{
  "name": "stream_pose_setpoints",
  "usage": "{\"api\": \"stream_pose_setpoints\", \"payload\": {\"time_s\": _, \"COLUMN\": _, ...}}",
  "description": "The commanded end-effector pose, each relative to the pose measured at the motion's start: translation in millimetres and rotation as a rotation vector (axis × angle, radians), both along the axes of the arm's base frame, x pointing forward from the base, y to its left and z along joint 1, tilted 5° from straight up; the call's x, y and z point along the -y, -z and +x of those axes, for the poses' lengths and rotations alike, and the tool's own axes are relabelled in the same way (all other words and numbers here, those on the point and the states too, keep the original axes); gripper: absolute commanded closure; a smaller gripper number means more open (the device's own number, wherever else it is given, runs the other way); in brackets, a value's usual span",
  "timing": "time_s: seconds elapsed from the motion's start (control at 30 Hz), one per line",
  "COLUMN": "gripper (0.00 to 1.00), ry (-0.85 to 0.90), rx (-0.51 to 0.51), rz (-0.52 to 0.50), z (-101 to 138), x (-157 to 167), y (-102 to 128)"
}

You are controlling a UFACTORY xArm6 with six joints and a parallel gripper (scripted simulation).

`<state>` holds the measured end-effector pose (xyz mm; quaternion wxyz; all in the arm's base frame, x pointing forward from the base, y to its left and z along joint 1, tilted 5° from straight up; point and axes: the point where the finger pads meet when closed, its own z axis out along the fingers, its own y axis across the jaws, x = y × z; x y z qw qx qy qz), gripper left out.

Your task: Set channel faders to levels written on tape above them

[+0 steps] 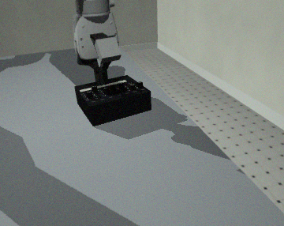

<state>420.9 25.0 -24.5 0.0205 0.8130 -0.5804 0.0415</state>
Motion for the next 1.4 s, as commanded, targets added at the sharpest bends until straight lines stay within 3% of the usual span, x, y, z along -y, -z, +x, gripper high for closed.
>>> {"api": "stream_pose_setpoints", "payload": {"time_s": 0.0, "gripper": 1.00, "ry": 0.000, "rx": 0.004, "rz": 0.000, "z": 1.5, "x": -0.2, "y": -1.2}}
{"api": "stream_pose_setpoints", "payload": {"time_s": 1.37, "gripper": 1.00, "ry": 0.000, "rx": 0.004, "rz": 0.000, "z": 2.0, "x": 0.8, "y": 10.8}}
